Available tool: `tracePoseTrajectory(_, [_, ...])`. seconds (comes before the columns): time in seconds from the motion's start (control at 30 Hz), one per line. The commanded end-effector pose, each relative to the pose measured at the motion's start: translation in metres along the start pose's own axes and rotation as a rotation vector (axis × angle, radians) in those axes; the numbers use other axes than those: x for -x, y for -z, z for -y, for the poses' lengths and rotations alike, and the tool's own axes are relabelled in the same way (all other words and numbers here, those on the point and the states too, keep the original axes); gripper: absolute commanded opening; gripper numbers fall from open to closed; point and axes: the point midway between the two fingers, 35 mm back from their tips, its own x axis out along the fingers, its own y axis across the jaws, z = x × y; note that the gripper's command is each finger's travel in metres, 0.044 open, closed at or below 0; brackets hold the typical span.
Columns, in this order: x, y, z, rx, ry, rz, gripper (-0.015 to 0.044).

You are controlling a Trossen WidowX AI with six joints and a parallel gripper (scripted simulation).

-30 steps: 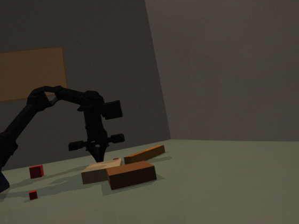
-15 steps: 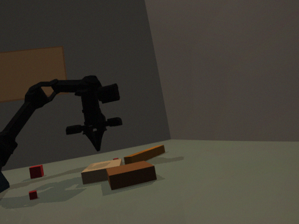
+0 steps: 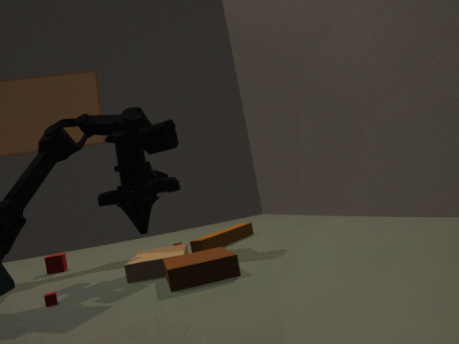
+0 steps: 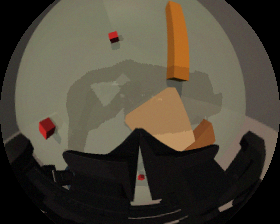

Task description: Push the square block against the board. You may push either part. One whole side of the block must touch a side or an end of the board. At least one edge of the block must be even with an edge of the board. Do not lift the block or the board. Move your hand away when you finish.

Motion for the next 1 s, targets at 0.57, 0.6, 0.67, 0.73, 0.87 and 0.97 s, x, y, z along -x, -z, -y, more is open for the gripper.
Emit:
tracePoseTrajectory(0.57, [-0.003, 0.087, 0.024, -0.692, -0.007, -0.012, 0.0])
tracePoseTrajectory(0.6, [-0.003, 0.091, 0.025, -0.726, -0.008, -0.012, 0.0])
tracePoseTrajectory(0.67, [-0.004, 0.1, 0.026, -0.793, -0.01, -0.012, 0.0])
tracePoseTrajectory(0.73, [-0.004, 0.108, 0.027, -0.861, -0.012, -0.012, 0.0])
tracePoseTrajectory(0.87, [-0.005, 0.119, 0.027, -0.943, -0.015, -0.012, 0.0])
tracePoseTrajectory(0.97, [-0.008, 0.118, 0.028, -0.944, -0.015, -0.012, 0.0])
